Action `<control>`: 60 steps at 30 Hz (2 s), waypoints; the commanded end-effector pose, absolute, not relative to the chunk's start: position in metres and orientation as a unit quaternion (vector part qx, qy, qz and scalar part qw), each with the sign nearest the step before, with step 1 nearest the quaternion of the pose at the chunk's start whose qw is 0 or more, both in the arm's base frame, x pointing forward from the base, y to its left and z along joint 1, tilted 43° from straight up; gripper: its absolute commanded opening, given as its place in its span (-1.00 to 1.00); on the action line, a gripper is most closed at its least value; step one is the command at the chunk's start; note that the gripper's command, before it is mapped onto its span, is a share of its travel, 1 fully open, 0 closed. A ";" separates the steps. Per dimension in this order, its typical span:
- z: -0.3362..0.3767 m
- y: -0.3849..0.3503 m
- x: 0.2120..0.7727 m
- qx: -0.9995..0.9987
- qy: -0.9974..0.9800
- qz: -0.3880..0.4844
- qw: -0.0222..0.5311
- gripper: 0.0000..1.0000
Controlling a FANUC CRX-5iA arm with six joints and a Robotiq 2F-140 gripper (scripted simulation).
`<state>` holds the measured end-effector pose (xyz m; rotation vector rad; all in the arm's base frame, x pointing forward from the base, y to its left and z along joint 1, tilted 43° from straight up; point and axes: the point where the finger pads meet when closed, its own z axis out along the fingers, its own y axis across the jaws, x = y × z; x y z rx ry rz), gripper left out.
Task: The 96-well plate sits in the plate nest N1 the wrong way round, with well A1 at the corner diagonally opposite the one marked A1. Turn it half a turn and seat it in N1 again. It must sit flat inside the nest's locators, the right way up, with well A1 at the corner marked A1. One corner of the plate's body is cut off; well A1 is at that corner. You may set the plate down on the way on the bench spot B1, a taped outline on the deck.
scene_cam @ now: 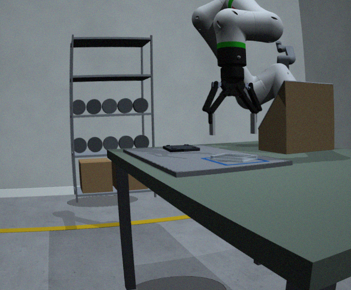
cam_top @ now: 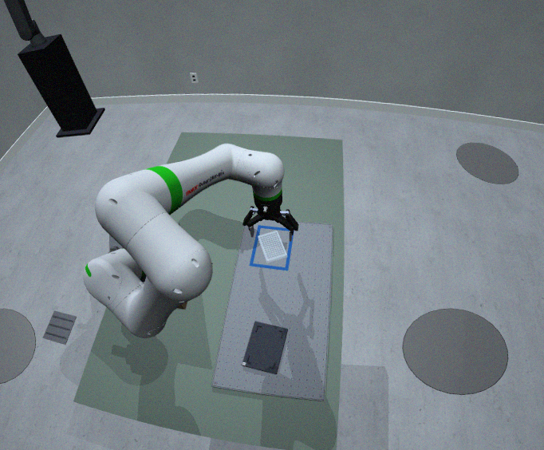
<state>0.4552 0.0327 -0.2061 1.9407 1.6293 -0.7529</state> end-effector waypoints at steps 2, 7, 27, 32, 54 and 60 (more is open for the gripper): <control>-0.206 0.033 0.455 0.648 0.666 -0.302 0.213 1.00; -0.206 0.033 0.455 0.591 0.717 -0.318 0.187 1.00; -0.206 0.033 0.455 0.553 0.747 -0.328 0.171 1.00; -0.206 0.033 0.455 0.553 0.747 -0.328 0.171 1.00; -0.212 0.027 0.454 0.553 0.747 -0.328 0.171 1.00; -0.218 0.022 0.454 0.553 0.747 -0.328 0.171 1.00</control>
